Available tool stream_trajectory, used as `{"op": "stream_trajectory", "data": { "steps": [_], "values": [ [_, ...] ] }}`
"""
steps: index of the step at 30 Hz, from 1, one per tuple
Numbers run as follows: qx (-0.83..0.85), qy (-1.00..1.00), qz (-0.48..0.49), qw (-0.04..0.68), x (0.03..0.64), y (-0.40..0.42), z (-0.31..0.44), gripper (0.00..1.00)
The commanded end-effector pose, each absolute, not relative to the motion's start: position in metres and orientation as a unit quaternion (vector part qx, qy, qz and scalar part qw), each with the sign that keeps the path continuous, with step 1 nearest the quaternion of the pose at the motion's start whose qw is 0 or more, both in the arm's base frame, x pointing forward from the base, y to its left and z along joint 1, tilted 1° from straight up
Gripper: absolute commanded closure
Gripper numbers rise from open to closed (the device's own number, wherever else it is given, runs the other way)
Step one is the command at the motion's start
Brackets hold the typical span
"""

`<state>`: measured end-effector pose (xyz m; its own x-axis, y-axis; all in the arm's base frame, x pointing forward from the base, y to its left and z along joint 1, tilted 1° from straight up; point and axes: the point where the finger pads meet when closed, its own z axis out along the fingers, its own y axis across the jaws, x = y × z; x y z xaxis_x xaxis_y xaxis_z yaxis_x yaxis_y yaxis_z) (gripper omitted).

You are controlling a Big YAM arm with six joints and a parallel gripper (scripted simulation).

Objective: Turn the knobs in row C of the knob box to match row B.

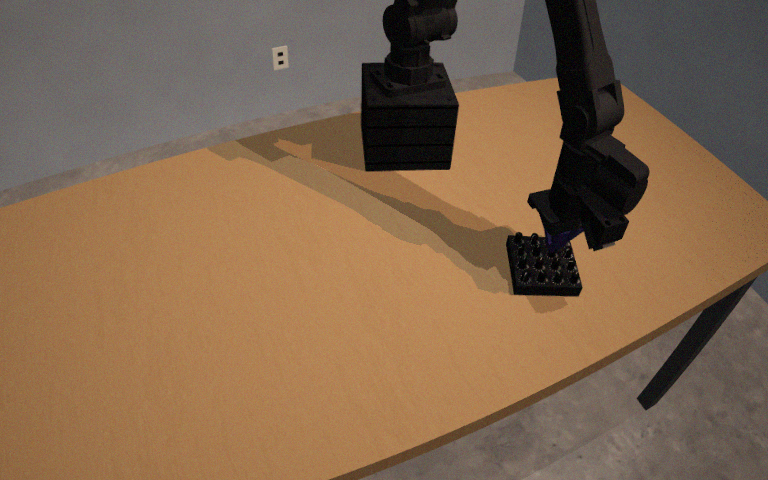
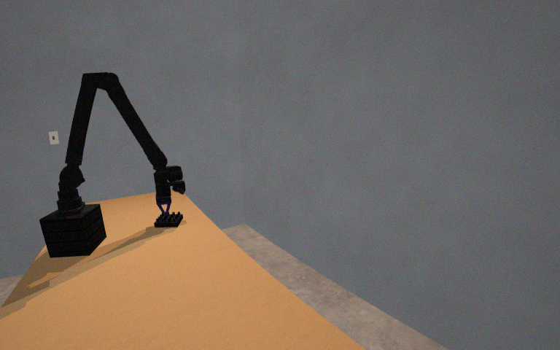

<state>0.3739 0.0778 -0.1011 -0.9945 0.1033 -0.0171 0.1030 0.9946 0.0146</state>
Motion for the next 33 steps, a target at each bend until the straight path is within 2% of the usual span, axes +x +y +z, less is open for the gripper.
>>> {"op": "stream_trajectory", "data": {
  "steps": [1,18,33],
  "values": [
    [0.118,0.993,0.001,0.020,0.3864,0.0738,-0.1030,0.93],
    [0.227,0.974,0.003,0.019,0.3865,0.0722,-0.1031,0.93],
    [0.259,0.966,0.003,0.019,0.3865,0.0719,-0.1031,0.93]
  ]
}}
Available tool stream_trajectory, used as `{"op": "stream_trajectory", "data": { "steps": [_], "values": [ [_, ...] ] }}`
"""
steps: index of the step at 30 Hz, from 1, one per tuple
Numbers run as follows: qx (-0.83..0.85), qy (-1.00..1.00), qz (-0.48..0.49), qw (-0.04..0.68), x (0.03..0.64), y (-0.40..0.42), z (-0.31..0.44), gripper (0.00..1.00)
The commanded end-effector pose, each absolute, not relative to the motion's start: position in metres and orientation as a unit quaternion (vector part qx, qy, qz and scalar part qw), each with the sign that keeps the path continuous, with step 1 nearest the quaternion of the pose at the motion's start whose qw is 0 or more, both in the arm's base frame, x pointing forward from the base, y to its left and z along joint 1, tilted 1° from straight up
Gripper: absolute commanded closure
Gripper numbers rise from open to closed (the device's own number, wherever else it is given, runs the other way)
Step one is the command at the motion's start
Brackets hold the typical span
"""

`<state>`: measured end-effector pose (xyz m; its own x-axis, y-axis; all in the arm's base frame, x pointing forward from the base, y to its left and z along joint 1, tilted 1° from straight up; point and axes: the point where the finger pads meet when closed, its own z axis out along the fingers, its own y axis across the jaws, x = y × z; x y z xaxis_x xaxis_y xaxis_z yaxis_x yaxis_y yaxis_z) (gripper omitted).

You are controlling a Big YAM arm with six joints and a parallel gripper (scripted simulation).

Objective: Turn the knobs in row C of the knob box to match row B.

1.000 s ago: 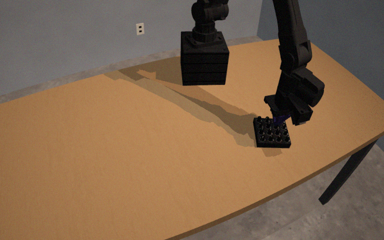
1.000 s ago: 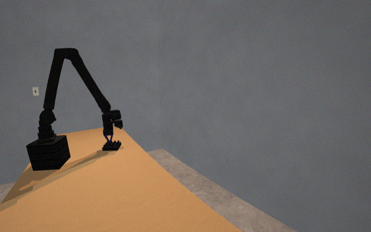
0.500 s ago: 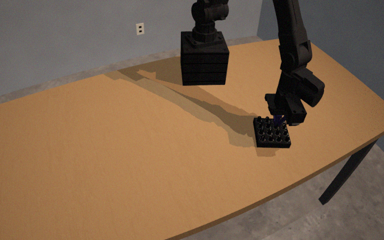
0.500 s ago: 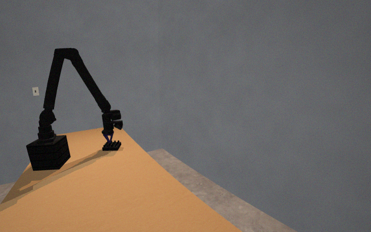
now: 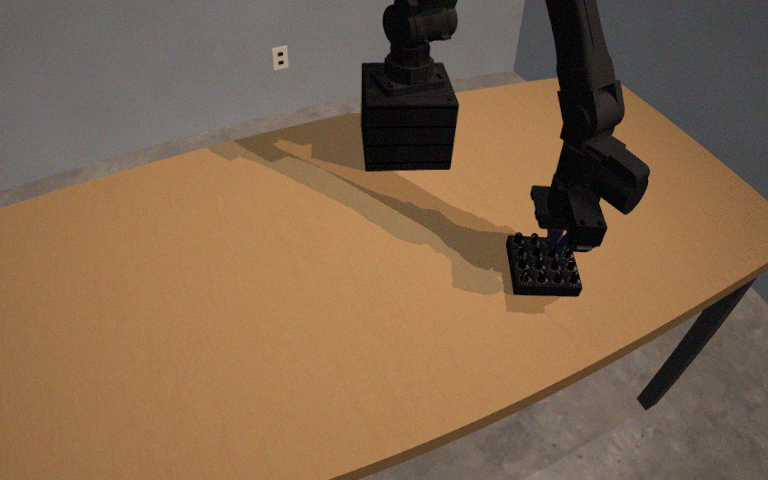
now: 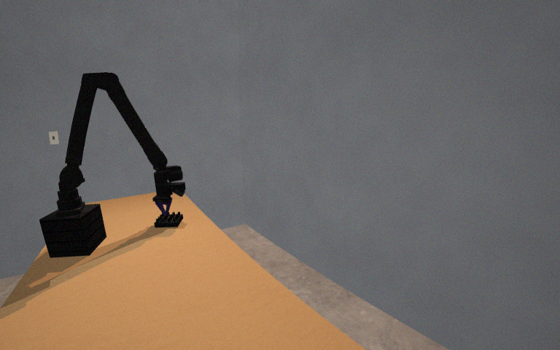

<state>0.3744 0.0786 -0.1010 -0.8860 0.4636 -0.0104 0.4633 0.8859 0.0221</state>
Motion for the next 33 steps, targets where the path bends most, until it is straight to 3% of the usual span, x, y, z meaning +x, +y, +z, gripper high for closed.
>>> {"op": "stream_trajectory", "data": {
  "steps": [1,19,20,33],
  "values": [
    [0.259,0.966,0.003,0.019,0.3865,0.0719,-0.1031,0.93],
    [0.261,0.965,0.004,0.019,0.3864,0.0720,-0.1031,0.93],
    [0.261,0.965,0.004,0.019,0.3864,0.0720,-0.1031,0.82],
    [0.255,0.967,0.005,0.018,0.3857,0.0761,-0.1031,0.82]
  ]
}}
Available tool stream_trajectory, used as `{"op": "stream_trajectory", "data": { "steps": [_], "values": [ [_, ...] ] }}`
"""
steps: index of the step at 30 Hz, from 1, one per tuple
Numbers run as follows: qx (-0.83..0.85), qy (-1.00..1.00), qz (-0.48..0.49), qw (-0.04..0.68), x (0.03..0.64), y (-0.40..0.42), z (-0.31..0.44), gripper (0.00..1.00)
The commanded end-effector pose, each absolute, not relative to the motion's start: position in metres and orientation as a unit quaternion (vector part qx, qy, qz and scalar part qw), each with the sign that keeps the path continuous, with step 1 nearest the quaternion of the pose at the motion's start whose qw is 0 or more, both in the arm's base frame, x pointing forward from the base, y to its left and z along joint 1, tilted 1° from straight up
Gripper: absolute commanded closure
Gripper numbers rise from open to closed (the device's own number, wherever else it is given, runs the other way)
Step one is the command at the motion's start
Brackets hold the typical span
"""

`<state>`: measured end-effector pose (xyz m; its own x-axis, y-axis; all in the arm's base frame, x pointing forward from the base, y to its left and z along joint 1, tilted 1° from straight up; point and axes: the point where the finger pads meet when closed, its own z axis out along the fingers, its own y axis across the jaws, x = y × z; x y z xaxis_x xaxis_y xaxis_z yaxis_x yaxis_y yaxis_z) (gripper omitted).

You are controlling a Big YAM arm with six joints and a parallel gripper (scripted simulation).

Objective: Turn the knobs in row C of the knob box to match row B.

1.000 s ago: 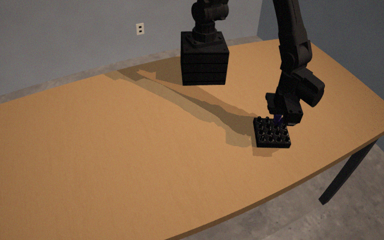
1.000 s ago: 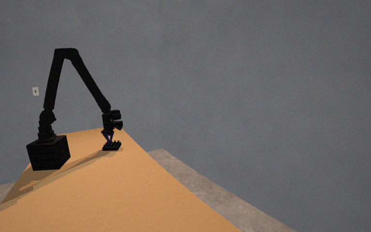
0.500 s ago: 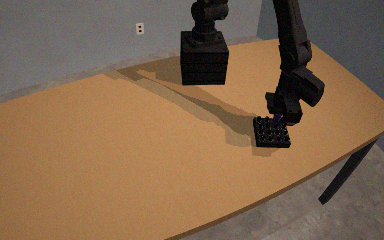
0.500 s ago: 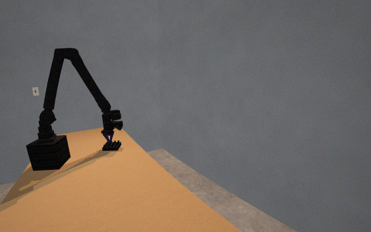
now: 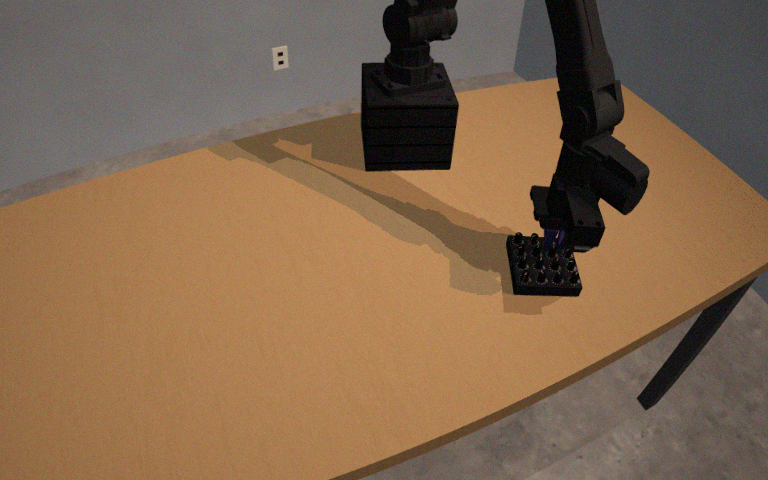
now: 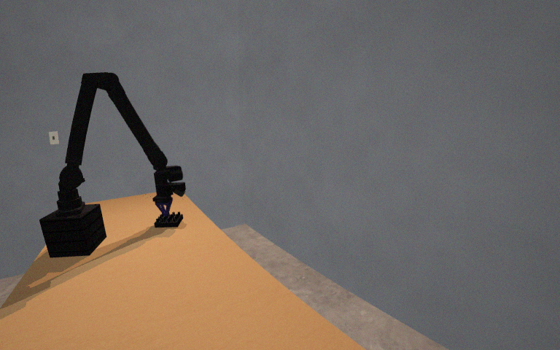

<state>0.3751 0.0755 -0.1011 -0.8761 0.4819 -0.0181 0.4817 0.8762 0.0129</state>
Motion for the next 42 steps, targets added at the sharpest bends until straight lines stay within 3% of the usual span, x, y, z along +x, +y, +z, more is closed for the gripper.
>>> {"op": "stream_trajectory", "data": {
  "steps": [1,28,42],
  "values": [
    [0.255,0.967,0.005,0.018,0.386,0.076,-0.103,0.82],
    [0.254,0.967,0.012,0.031,0.393,0.079,-0.049,0.82],
    [0.253,0.967,0.002,0.012,0.383,0.077,-0.064,0.82]
  ]
}}
